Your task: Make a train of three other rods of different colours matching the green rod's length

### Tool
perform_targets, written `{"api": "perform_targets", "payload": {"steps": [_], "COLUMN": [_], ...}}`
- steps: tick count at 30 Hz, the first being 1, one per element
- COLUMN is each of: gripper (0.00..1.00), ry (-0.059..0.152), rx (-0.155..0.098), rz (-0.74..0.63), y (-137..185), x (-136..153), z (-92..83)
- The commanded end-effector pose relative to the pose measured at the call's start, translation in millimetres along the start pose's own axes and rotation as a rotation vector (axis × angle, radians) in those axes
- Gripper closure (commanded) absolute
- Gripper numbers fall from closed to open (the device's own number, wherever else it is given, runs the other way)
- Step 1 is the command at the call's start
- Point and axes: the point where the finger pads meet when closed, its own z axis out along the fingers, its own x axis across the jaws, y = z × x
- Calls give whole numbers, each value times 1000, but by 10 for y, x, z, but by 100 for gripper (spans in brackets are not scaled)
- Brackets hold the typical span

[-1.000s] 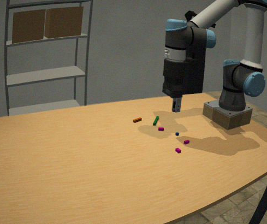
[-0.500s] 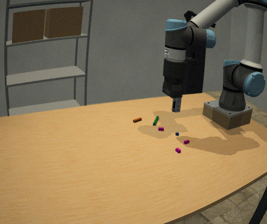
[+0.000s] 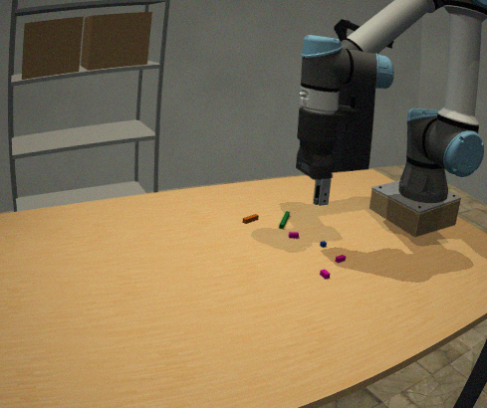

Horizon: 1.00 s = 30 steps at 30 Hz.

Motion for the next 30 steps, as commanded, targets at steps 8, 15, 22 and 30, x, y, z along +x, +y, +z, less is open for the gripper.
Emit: {"api": "perform_targets", "payload": {"steps": [8,15,22,30], "gripper": [76,76,76,76], "ry": [0,0,0,0], "rx": [-1,-1,-1,-1], "rz": [0,0,0,0], "y": [3,5,5,5], "x": [0,0,1,1], "z": [279,592,763,866]}}
